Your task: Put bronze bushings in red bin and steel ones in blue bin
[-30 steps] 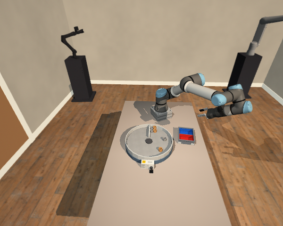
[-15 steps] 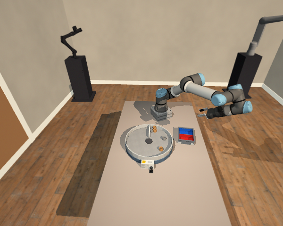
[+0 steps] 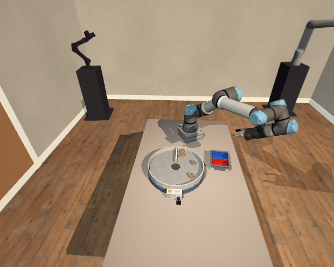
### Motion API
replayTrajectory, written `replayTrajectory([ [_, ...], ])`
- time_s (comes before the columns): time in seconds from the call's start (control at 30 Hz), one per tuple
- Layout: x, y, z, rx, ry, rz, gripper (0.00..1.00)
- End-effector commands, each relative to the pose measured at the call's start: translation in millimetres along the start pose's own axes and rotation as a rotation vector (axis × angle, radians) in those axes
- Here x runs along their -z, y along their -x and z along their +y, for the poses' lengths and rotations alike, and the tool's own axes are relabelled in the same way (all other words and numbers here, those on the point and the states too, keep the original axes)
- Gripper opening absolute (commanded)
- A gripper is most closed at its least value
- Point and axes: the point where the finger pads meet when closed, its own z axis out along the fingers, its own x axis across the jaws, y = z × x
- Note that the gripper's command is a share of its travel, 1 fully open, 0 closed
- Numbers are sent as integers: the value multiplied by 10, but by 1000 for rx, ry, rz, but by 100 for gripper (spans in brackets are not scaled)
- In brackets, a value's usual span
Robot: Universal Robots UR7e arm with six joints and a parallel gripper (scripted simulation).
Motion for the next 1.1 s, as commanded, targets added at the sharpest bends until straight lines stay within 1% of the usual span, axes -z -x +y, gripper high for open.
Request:
replayTrajectory([
  [0.0, 4, -3, -7, -1, 1, -1, 100],
  [1.07, 4, -3, -7, -1, 1, -1, 100],
])
